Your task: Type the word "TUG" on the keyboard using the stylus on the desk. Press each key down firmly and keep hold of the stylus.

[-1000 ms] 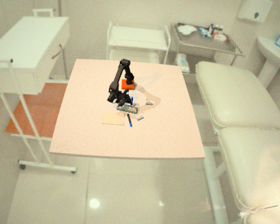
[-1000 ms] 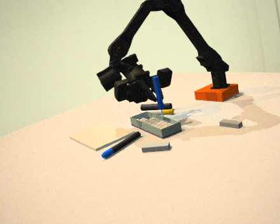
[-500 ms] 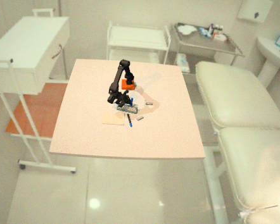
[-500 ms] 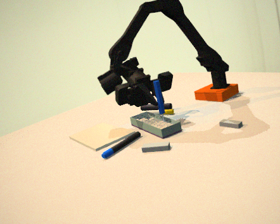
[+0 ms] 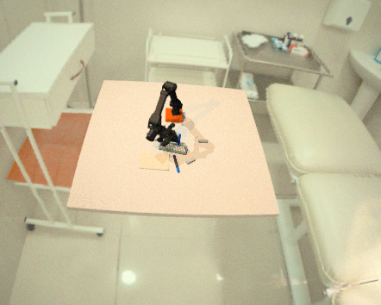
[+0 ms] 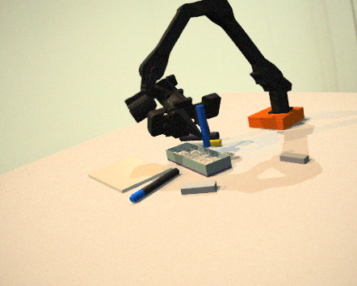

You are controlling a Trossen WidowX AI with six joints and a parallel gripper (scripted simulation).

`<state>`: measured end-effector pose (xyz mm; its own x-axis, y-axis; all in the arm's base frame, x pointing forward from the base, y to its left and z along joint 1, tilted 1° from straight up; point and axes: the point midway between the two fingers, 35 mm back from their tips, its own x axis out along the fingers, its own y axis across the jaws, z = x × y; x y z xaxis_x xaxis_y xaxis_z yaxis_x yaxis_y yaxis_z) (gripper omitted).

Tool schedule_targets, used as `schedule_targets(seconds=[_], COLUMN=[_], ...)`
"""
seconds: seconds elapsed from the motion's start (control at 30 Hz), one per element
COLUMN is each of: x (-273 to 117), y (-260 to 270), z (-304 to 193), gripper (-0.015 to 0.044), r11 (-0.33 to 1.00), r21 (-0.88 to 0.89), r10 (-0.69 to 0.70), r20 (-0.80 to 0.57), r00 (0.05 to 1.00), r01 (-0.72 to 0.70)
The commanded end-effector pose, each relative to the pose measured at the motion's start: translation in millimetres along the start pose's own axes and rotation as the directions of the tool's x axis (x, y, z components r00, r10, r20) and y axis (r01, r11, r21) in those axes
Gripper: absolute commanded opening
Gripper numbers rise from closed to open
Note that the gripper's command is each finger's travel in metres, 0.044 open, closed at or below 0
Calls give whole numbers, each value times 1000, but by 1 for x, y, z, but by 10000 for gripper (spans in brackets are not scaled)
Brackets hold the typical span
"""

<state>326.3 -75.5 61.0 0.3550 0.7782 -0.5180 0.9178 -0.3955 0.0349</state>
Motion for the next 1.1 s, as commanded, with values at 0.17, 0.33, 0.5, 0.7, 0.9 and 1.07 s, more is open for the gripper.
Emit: schedule_targets(seconds=[0.17,0.33,0.5,0.7,0.9,1.07], x=[-4,-18,-18,-18,-26,-52], y=[1,1,1,1,1,1], z=[-7,-31,-31,-31,-27,-14], gripper=[81,81,85,45,0,0], r11=[1000,1000,1000,1000,1000,1000], r21=[-5,-5,-7,-7,-6,-3], r10=[3,3,3,3,3,0], r20=[-2,-2,1,1,4,7], r00=[1000,1000,1000,1000,1000,1000], r01=[-3,-3,-3,-3,-3,0])
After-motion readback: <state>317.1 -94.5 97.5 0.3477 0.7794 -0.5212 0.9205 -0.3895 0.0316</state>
